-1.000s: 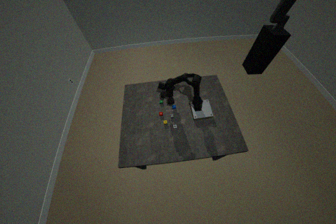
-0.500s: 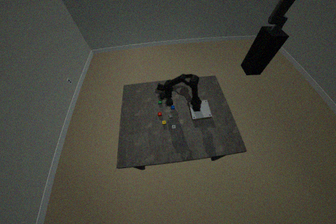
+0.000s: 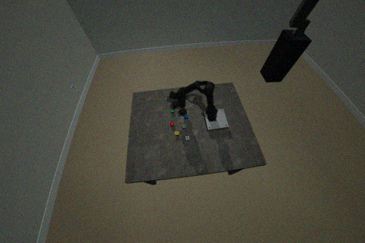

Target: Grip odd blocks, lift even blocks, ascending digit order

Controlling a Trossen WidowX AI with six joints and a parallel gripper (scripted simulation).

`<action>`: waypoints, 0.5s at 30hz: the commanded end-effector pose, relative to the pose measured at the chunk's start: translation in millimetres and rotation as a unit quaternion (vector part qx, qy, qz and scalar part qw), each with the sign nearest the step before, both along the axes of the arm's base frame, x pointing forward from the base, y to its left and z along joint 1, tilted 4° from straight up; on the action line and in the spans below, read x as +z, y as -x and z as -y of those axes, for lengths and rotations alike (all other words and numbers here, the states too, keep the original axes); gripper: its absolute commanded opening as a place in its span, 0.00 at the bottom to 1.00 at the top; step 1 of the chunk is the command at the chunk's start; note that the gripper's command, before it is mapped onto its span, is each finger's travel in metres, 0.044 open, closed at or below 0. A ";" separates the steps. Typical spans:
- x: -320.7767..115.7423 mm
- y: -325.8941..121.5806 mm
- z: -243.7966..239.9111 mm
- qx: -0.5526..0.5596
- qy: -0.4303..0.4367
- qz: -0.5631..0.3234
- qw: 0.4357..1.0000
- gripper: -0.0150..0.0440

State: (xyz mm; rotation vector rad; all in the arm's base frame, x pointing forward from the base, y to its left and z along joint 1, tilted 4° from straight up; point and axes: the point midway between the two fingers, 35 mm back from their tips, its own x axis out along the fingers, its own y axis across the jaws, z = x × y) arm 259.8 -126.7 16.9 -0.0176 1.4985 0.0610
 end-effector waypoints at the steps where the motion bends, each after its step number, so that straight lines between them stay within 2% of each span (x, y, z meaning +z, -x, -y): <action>1: -0.3 -0.3 -0.4 -0.002 -0.001 0.001 1.000 0.93; 4: 2.5 -0.2 -0.2 -0.002 -0.001 0.001 1.000 0.93; 7: 33.0 1.8 0.8 -0.002 -0.001 0.001 1.000 0.93; 12: 35.9 2.2 0.9 -0.002 -0.001 0.001 1.000 0.93; 15: 59.5 1.5 3.0 -0.002 -0.001 0.001 1.000 0.80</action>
